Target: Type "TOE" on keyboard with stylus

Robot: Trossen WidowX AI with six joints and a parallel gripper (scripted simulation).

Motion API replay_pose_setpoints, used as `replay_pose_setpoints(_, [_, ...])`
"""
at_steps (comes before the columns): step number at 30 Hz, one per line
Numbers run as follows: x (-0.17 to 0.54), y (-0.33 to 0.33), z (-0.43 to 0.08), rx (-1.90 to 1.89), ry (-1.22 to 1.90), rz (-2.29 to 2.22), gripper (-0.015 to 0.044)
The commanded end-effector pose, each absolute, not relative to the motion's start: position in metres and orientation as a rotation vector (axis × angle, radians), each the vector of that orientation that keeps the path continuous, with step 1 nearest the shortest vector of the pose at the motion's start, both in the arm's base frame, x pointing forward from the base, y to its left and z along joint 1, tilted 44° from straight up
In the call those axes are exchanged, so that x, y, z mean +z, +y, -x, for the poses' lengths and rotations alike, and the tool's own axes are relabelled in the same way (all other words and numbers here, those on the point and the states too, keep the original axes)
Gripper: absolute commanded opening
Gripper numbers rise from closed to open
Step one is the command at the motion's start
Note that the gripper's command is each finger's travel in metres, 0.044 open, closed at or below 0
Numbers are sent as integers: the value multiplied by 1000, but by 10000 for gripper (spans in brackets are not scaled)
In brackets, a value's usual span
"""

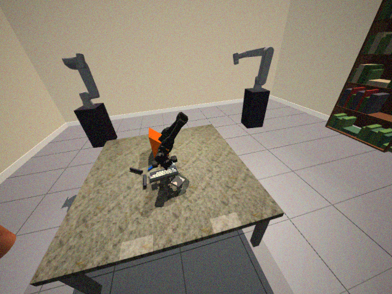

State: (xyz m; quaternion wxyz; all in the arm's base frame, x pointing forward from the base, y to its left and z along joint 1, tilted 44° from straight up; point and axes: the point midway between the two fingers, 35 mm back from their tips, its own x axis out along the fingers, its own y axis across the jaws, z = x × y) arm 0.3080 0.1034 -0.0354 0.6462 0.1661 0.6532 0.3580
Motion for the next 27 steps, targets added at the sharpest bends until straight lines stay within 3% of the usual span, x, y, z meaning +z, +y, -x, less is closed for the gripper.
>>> replay_pose_setpoints(1, [-55, 85, -310, 811, 1498, -381, 0])
replay_pose_setpoints(27, [-103, 35, -327, 809, 1497, -378, 0])
